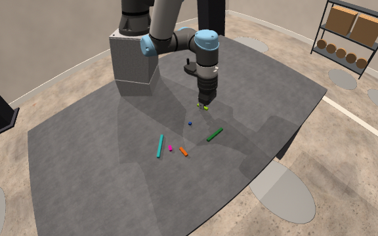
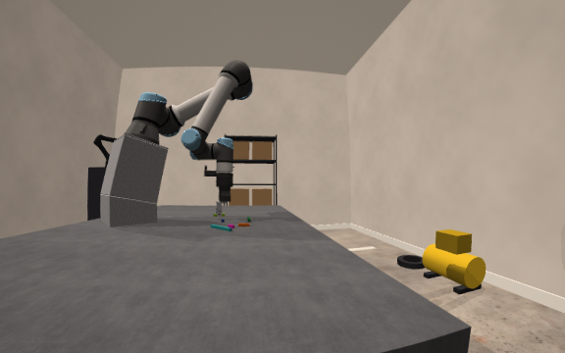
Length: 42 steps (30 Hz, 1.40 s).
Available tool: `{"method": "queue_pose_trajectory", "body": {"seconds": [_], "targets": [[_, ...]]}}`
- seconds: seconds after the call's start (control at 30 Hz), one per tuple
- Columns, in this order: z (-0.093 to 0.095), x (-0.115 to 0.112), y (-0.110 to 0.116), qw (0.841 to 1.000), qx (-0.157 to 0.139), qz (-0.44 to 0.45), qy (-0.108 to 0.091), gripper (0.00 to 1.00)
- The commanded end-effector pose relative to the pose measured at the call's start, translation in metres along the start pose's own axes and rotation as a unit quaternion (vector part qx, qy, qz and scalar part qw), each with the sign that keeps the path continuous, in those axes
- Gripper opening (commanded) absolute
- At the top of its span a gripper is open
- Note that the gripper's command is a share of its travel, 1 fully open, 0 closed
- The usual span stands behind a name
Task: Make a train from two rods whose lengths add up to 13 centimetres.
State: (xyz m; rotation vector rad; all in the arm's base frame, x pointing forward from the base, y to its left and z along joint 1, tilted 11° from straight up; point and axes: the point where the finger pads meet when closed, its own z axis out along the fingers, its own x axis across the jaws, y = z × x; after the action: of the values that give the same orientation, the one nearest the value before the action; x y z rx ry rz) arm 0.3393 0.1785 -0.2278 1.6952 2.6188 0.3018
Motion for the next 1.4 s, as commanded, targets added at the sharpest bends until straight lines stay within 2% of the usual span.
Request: {"method": "queue_pose_trajectory", "body": {"seconds": [0.0, 0.37, 1.37], "targets": [[0.0022, -0.0001, 0.0004, 1.0, 0.0, 0.0, 0.0, 0.24], [0.0105, -0.0001, 0.0004, 1.0, 0.0, 0.0, 0.0, 0.24], [0.011, -0.0001, 0.0004, 1.0, 0.0, 0.0, 0.0, 0.24]]}}
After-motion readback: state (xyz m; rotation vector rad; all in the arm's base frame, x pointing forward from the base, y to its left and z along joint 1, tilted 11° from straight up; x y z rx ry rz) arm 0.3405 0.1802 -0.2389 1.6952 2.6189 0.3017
